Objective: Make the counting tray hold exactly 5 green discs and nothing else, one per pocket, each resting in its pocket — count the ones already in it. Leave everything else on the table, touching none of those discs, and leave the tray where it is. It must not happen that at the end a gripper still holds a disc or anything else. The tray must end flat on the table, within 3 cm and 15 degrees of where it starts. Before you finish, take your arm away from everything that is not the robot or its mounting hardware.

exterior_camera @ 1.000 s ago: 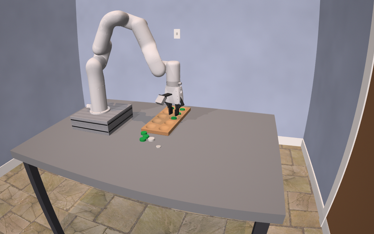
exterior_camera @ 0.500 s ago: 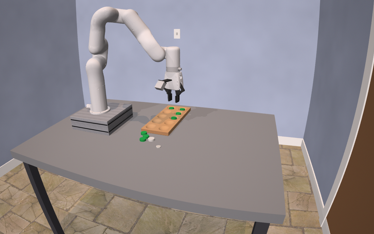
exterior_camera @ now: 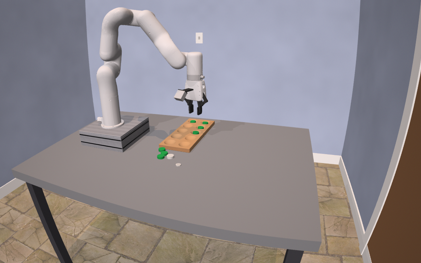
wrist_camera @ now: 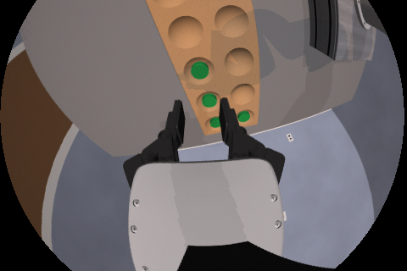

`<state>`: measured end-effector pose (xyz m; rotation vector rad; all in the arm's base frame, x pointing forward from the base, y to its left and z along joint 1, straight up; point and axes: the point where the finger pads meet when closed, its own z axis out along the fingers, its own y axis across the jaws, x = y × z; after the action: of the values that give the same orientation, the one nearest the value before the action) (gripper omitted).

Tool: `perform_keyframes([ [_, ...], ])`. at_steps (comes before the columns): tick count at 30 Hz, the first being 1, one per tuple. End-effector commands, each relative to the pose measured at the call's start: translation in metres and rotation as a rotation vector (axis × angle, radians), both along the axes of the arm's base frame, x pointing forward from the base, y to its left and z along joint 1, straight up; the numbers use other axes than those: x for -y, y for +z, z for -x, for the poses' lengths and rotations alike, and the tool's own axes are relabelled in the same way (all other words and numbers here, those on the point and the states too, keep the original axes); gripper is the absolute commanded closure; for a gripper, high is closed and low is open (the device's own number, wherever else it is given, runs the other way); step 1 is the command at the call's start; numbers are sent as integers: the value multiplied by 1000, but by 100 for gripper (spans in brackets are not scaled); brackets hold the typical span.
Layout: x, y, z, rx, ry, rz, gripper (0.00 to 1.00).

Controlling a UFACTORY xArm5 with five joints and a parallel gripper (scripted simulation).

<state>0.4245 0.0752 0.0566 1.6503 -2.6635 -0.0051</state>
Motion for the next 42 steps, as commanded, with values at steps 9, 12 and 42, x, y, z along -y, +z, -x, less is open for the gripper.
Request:
perform_keyframes([
  [9,0,1,-1,4,0,-1,53],
  [12,0,1,-1,4,0,-1,53],
  [42,51,0,9,4,152,-2,53],
])
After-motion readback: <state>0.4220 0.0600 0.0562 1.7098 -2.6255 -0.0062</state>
